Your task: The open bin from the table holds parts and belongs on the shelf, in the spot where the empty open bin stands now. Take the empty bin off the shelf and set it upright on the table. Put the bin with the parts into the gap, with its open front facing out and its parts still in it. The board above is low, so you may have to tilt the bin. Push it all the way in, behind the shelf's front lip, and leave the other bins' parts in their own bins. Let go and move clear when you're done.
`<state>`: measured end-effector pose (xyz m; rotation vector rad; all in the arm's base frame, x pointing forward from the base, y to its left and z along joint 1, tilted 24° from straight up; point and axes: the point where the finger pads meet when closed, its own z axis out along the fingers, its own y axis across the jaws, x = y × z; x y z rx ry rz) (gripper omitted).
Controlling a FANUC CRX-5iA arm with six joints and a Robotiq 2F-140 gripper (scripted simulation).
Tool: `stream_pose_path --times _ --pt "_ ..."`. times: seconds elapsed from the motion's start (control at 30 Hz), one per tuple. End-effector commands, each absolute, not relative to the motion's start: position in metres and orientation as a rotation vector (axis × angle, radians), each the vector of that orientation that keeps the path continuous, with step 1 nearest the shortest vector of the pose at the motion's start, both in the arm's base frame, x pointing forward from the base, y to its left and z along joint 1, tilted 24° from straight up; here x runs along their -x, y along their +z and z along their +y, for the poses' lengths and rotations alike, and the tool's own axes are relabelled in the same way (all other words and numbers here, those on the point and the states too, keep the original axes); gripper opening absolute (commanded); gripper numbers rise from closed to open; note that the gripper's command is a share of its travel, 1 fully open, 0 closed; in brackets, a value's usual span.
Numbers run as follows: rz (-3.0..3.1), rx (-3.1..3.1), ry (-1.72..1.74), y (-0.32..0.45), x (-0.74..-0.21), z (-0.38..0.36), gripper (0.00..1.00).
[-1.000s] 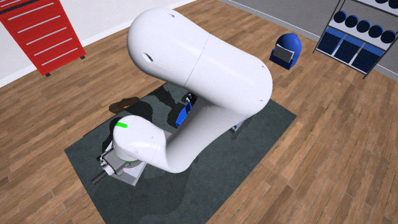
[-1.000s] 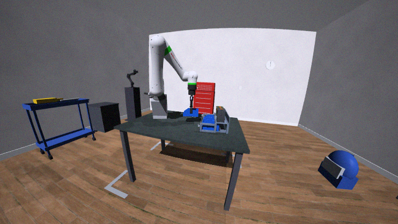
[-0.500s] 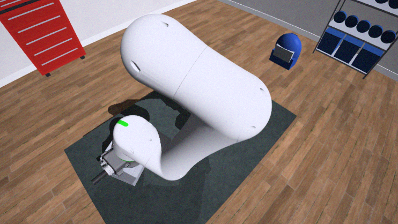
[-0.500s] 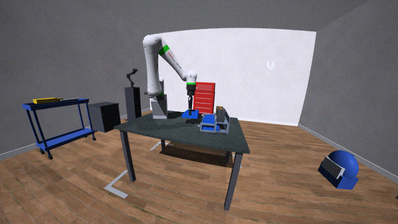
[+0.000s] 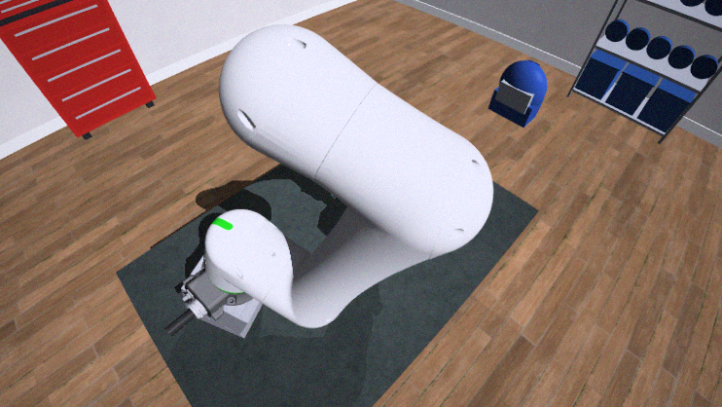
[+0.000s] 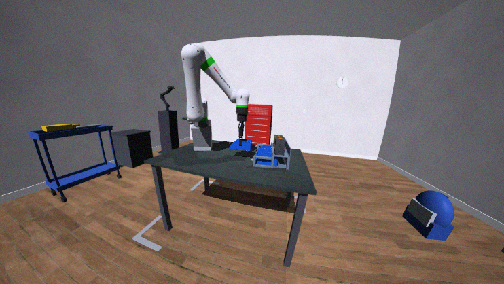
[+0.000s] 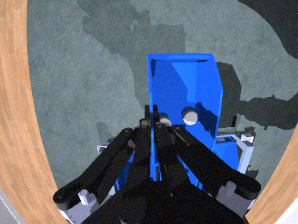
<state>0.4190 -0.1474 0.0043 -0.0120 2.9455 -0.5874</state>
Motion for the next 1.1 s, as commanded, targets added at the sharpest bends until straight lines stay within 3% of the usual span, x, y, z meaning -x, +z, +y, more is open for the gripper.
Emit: stream_pose_path --times 0.0,1.07 --pt "2.945 0.012 -0.588 0.003 -0.419 -0.148 0.1" --pt "2.945 0.012 -0.588 -0.06 -0.429 -0.175 0.1"
